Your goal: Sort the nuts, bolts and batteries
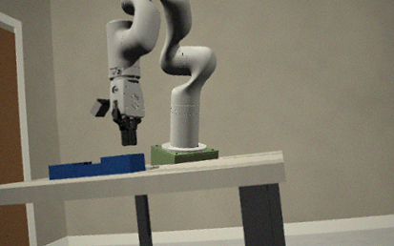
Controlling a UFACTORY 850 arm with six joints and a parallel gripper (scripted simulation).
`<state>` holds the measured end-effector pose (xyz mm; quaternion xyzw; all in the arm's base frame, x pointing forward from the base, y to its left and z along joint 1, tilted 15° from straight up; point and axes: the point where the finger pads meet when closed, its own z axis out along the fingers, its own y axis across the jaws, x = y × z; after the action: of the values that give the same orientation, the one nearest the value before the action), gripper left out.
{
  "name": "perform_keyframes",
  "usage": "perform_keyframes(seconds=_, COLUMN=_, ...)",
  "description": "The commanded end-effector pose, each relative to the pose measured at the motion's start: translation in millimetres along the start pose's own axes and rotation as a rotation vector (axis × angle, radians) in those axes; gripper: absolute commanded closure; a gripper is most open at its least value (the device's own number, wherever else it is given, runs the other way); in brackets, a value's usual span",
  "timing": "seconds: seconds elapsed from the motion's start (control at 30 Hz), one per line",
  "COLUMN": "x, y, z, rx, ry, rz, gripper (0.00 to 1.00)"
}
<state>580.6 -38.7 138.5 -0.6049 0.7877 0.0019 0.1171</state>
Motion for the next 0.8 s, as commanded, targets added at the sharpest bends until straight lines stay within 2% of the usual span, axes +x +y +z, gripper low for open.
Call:
perform_keyframes(seconds=0.0, x=14.9, y=-20.8, z=0.4, rx=0.002, ry=-0.025, rz=-0.104, gripper=1.0)
perform_keyframes(seconds=0.57, x=11.8, y=-17.0, z=0.4, rx=0.002, ry=-0.025, rz=-0.104, gripper=1.0)
perform_keyframes(seconds=0.77, x=11.6, y=-17.0, z=8.3, rx=0.002, ry=-0.025, rz=-0.104, gripper=1.0)
